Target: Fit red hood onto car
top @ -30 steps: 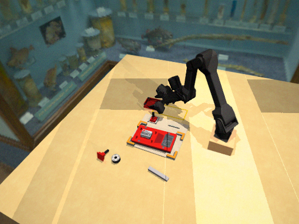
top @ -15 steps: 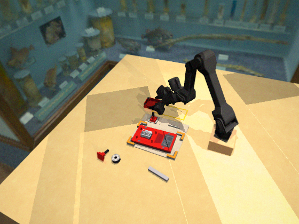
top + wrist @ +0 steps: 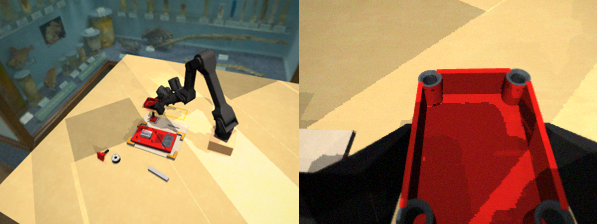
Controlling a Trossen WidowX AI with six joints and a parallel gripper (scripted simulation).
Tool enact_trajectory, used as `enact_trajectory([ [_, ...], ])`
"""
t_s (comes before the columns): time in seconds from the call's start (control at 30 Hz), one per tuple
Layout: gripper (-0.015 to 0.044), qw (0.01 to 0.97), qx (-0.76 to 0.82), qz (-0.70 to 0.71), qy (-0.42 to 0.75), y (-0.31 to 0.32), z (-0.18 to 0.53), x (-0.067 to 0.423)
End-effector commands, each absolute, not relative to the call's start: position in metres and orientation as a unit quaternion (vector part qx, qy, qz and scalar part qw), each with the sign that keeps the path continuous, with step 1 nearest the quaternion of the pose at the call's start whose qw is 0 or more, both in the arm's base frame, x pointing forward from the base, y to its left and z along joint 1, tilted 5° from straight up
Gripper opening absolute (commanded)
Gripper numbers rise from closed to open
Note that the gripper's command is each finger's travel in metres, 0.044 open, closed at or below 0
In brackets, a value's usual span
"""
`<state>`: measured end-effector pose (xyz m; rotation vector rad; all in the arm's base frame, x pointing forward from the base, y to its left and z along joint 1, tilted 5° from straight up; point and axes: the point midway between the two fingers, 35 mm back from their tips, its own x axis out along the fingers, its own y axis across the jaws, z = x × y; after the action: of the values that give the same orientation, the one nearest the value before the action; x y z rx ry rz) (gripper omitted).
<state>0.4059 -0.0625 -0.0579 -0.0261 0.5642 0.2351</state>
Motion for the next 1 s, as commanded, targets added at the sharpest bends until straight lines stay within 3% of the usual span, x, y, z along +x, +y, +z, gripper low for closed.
enact_trajectory([
  [0.0,0.0222,0.954,-0.013,0.115,0.277,-0.063,-0.056,0.406],
  [0.3,0.0,0.954,-0.013,0.116,0.277,-0.064,-0.03,0.41],
  [0.97,0.0,0.954,-0.013,0.116,0.277,-0.065,0.015,0.41],
])
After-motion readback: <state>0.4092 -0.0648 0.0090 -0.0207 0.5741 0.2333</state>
